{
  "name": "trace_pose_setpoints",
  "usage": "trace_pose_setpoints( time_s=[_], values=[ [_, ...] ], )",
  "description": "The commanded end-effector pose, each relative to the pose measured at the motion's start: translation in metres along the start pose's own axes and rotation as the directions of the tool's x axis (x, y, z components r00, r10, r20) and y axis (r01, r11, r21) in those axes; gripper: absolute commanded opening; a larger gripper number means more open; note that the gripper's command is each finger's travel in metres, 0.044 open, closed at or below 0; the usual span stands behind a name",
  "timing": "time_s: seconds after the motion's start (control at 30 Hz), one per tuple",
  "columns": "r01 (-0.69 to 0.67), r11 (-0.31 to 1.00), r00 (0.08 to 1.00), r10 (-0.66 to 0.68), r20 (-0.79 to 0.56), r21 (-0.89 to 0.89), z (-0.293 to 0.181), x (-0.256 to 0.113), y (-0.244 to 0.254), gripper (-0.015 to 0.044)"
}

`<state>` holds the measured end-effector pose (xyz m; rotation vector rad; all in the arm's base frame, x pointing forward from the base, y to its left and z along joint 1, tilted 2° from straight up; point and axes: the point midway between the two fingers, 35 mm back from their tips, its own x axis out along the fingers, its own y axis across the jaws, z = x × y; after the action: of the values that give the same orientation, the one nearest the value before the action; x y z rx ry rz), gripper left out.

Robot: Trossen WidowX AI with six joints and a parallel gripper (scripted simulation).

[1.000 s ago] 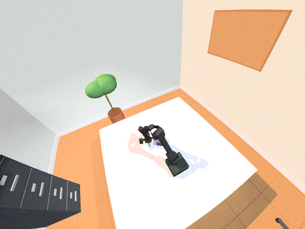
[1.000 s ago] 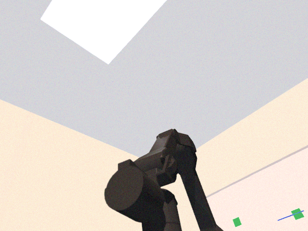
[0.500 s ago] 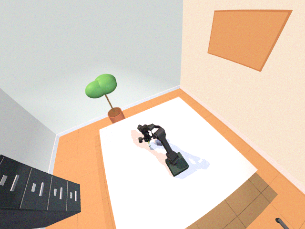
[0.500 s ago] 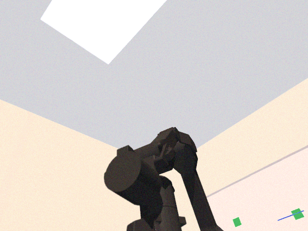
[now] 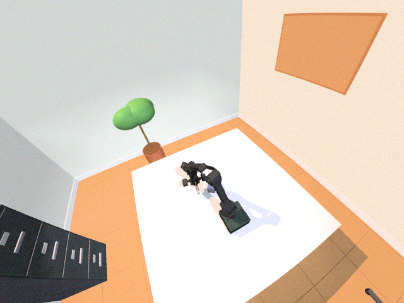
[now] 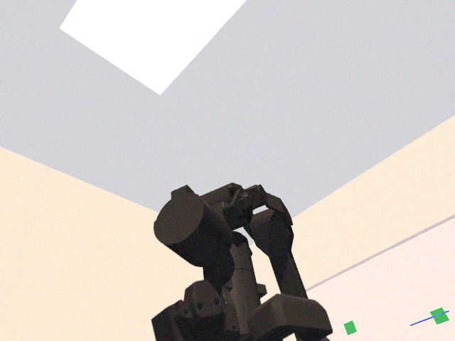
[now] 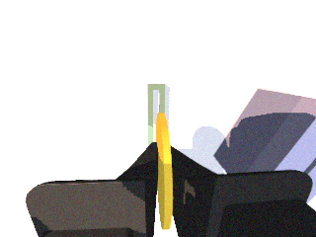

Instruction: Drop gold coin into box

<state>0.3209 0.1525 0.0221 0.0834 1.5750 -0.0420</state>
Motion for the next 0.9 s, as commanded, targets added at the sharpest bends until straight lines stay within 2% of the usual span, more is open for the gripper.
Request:
trace_pose_setpoints(
  time_s=[0.0,0.43,0.87],
  values=[
    [0.001,1.000,1.000,-0.001,0.004,0.001,0.001,-0.011,0.000,0.0000],
    [0.001,1.000,1.000,-0.001,0.004,0.006,-0.002,-0.035,-0.002,0.0000],
    [0.000,0.917,1.000,-0.002,0.003,0.398,-0.006,-0.036,-0.011,0.0000]
  ],
)
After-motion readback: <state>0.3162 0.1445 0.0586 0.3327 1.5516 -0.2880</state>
